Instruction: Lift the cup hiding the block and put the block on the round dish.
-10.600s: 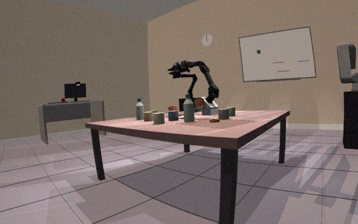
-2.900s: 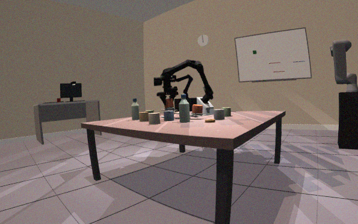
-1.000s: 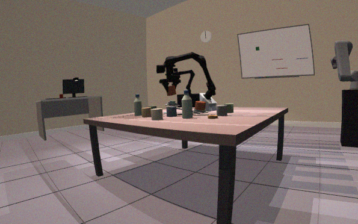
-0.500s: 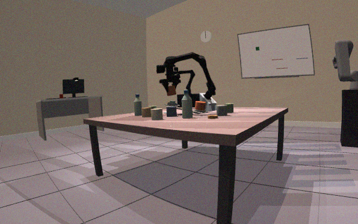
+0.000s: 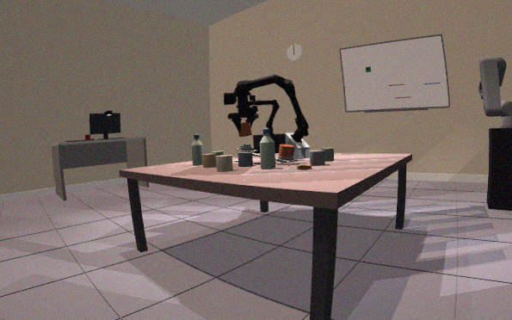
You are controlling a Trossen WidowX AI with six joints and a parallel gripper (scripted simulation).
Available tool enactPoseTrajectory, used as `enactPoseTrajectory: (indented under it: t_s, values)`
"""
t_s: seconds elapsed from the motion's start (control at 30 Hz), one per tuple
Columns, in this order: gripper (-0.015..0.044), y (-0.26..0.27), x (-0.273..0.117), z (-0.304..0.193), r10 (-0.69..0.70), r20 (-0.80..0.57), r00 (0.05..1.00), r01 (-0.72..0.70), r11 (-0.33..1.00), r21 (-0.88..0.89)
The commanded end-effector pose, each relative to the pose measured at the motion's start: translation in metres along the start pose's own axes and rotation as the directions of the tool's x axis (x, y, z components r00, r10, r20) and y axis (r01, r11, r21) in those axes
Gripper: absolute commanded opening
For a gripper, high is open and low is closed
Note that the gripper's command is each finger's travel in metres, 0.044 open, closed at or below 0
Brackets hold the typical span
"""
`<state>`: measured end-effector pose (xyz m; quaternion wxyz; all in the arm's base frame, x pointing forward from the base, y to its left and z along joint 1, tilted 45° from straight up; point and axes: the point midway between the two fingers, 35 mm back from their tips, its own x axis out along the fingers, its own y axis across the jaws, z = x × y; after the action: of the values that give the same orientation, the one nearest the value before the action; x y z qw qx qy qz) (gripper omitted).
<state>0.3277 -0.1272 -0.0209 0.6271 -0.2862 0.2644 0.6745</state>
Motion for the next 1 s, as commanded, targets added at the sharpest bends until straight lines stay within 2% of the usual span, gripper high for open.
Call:
enactPoseTrajectory:
  t_s: [0.0, 0.53, 0.97]
  values:
    - [0.0000, 0.000, 0.000, -0.001, -0.003, -0.001, 1.000, 0.003, 1.000, 0.002]
    - [0.0000, 0.001, 0.000, -0.002, -0.003, -0.002, 1.000, 0.003, 1.000, 0.002]
    - [0.0000, 0.103, 0.038, -0.115, -0.005, -0.036, 0.999, 0.005, 1.000, 0.006]
